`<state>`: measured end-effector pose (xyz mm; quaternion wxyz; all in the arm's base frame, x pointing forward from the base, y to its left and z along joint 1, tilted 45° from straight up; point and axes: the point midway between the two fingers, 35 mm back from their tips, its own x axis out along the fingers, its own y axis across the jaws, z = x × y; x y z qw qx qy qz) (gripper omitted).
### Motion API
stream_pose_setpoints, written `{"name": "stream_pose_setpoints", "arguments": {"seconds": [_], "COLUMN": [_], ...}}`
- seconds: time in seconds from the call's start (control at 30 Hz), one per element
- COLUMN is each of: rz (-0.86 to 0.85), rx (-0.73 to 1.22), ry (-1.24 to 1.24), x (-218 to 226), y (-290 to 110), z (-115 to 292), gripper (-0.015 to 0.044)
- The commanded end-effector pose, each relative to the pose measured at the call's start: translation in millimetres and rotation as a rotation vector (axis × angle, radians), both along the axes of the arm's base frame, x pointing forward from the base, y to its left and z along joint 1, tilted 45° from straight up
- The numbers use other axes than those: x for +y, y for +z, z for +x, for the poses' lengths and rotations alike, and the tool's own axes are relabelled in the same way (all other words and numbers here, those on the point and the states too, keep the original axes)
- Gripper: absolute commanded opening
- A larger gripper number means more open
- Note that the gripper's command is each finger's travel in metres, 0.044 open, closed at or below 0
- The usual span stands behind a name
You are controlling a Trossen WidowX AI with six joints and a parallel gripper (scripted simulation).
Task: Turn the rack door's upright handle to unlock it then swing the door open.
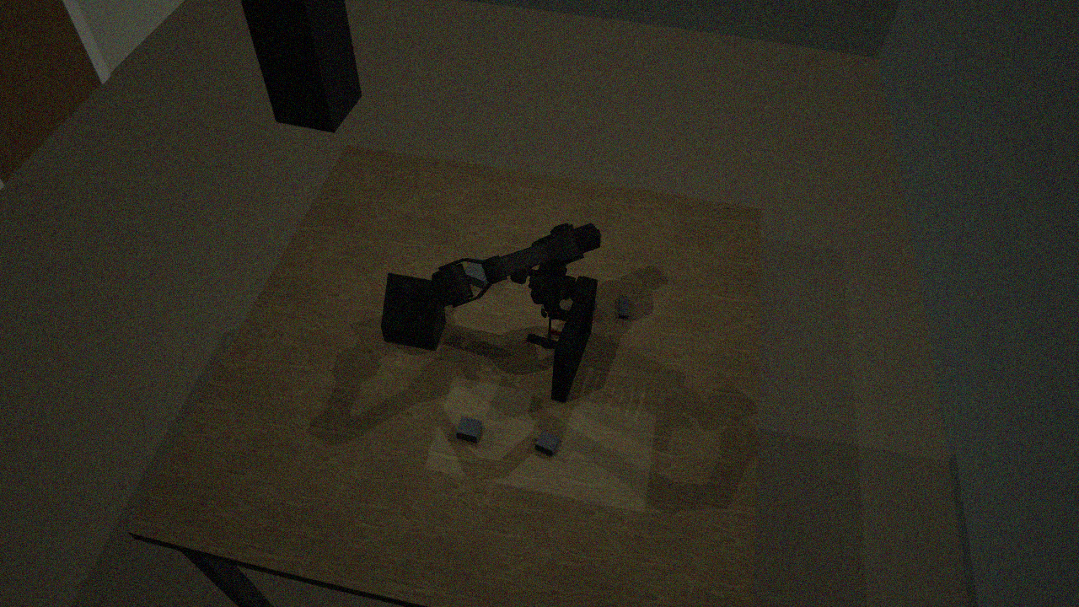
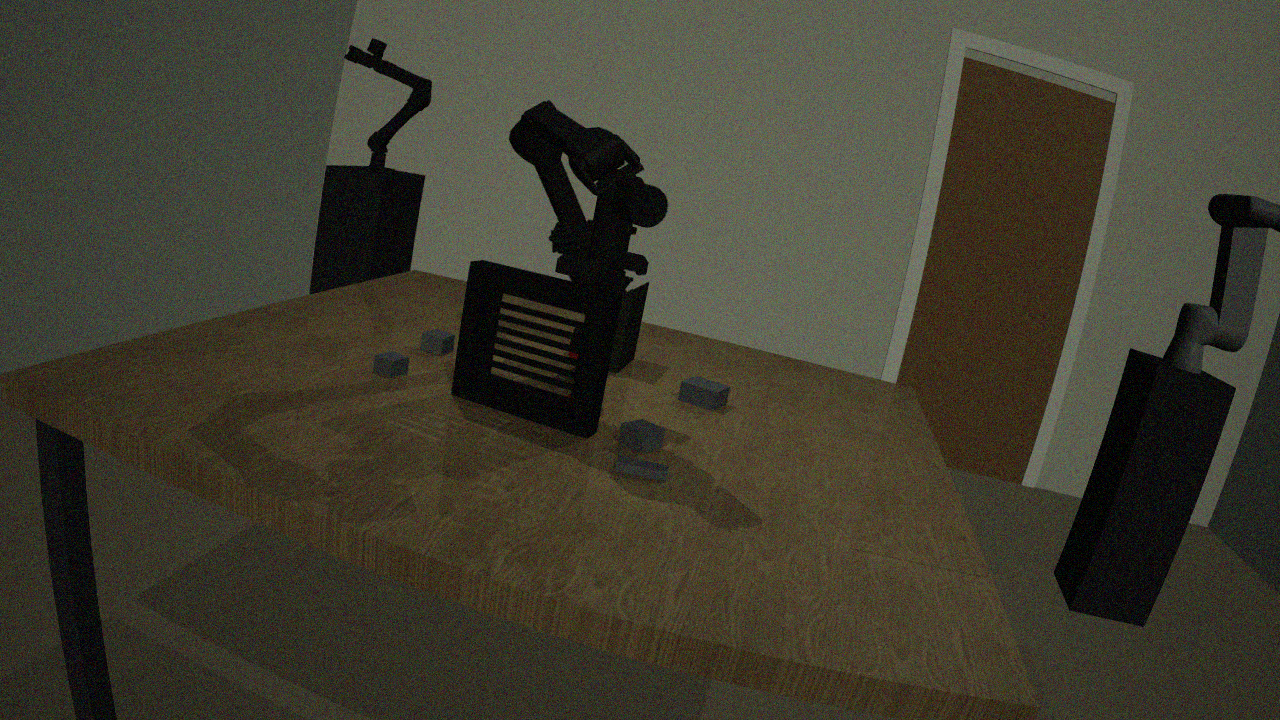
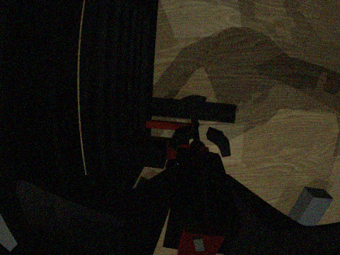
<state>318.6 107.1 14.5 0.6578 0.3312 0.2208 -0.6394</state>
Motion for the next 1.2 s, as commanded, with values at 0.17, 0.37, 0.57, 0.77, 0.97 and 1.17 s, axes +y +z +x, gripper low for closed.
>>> {"name": "stream_pose_setpoints", "arguments": {"seconds": [0.17, 0.37, 0.57, 0.77, 0.97, 1.17], "rz": [-0.022, -0.033, -0.044, -0.053, -0.062, -0.071], "rx": [0.154, 0.248, 0.34, 0.418, 0.494, 0.568], "ry": [0.152, 0.247, 0.341, 0.42, 0.497, 0.571], "x": [-4, -7, -12, -18, -26, -35], "y": [3, 5, 8, 13, 18, 26], "z": [-12, -21, -33, -45, -57, -68], "gripper": [0.0027, 0.0027, 0.0027, 0.0027, 0.0027, 0.0027]}}
